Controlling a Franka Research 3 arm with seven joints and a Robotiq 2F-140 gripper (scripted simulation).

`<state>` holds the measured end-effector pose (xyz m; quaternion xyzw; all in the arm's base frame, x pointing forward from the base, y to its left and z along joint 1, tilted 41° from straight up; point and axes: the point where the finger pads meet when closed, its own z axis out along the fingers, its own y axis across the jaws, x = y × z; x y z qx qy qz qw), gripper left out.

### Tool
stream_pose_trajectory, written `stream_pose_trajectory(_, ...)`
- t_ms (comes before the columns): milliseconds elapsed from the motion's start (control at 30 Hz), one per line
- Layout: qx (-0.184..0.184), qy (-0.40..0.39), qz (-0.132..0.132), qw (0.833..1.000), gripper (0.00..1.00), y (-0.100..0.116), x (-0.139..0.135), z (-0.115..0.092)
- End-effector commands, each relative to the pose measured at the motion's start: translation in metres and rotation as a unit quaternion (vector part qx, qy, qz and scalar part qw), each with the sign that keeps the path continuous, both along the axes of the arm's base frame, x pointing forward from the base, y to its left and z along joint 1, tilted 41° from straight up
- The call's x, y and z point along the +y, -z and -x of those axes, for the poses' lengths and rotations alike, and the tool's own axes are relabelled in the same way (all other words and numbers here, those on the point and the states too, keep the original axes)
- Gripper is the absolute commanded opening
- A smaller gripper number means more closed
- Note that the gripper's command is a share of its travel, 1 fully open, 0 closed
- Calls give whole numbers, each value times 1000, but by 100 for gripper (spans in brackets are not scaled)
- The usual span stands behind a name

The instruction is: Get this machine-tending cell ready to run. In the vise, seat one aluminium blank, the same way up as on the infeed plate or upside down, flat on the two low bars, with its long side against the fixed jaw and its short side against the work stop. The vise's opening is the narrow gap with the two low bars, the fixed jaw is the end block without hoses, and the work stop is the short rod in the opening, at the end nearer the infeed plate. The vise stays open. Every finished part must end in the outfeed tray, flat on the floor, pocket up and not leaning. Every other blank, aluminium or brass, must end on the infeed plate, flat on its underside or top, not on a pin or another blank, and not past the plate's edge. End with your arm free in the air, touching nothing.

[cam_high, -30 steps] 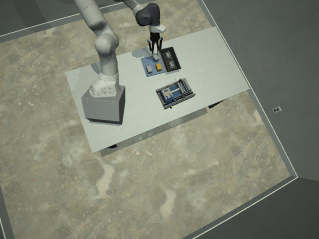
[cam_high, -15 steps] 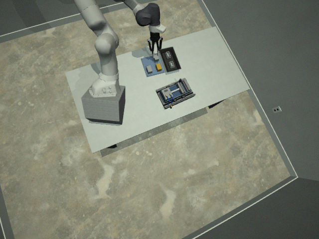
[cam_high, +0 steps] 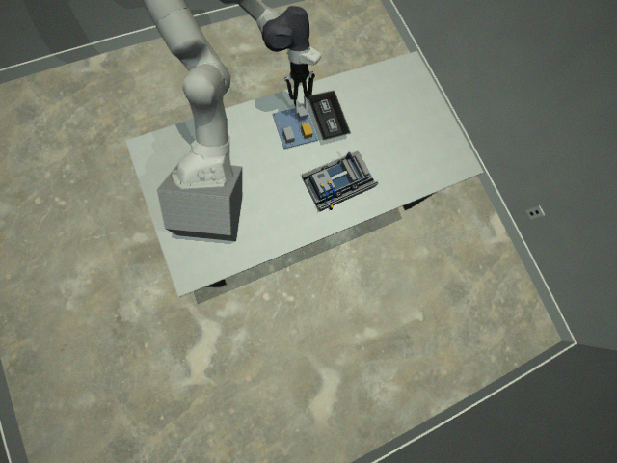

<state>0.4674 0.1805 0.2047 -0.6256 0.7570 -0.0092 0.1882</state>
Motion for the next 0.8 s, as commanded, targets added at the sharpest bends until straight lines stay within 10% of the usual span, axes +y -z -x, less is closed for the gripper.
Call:
stream_pose_trajectory(0,-2,3,-1,1000,0,0,0,-2)
stream_pose_trajectory(767,-2,3,-1,1000,0,7,6,-6)
